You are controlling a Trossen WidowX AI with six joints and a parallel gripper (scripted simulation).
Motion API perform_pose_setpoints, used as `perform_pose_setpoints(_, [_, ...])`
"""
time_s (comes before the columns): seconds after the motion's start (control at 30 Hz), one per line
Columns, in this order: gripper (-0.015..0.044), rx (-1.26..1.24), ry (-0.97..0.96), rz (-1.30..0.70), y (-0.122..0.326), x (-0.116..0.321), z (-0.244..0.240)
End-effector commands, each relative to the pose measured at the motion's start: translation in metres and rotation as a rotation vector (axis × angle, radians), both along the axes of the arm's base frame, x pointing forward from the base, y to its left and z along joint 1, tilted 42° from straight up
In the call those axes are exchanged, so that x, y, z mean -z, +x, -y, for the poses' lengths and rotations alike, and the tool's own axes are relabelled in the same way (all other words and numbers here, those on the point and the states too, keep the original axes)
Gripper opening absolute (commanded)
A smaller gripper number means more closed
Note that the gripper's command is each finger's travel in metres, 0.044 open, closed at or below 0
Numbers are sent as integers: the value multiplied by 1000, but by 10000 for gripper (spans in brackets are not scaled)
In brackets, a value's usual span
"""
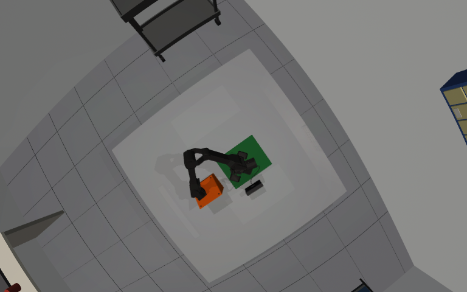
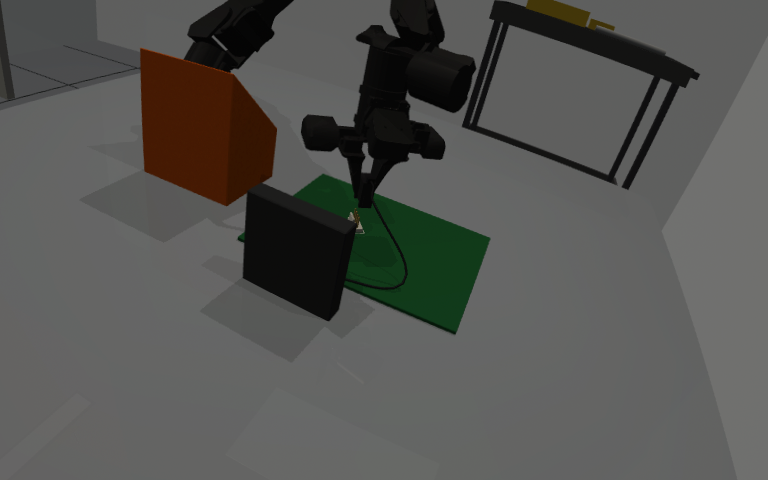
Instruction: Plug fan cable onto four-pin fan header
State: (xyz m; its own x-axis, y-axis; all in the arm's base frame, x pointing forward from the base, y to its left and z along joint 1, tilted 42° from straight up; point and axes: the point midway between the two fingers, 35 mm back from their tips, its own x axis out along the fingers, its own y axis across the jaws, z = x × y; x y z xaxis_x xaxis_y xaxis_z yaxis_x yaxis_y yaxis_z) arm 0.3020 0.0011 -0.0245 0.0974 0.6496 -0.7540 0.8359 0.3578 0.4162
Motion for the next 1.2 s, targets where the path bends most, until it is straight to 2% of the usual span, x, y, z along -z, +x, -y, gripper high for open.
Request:
perform_pose_setpoints(0.0, [0,-3,7,-14,-3,11,-11])
perform_pose_setpoints(1.17, [0,-5,7,-13,1,11,-12])
